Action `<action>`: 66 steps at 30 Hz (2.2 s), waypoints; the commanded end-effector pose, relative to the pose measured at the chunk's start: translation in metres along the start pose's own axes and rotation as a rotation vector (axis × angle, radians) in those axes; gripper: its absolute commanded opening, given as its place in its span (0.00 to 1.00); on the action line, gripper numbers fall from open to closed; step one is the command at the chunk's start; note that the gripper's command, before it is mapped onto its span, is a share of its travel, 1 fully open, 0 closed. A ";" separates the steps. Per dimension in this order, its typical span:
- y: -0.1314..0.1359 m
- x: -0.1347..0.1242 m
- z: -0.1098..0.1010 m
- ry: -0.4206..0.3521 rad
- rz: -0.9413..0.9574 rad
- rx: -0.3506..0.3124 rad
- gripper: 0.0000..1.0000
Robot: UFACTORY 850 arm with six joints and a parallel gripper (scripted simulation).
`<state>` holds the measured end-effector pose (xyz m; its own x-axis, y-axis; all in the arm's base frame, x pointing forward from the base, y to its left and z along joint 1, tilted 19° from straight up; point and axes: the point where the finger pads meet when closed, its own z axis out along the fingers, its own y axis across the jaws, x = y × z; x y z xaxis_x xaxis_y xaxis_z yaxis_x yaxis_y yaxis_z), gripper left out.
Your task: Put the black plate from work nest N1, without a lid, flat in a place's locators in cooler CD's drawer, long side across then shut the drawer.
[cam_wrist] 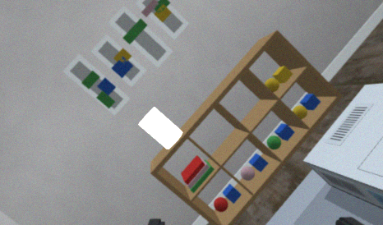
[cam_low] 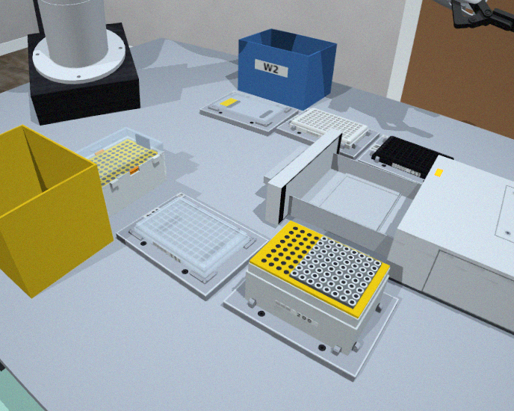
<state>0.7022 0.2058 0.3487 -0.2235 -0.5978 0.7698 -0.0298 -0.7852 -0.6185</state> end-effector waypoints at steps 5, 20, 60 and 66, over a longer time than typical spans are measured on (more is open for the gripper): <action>-0.001 0.001 0.000 0.002 0.001 0.001 1.00; -0.001 -0.006 0.001 -0.098 0.010 0.002 1.00; 0.046 -0.012 -0.084 -0.816 -0.125 -0.081 1.00; 0.057 -0.008 -0.099 -0.880 -0.160 -0.103 1.00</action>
<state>0.6163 0.1869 0.2949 0.5807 -0.4447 0.6820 -0.0931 -0.8684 -0.4870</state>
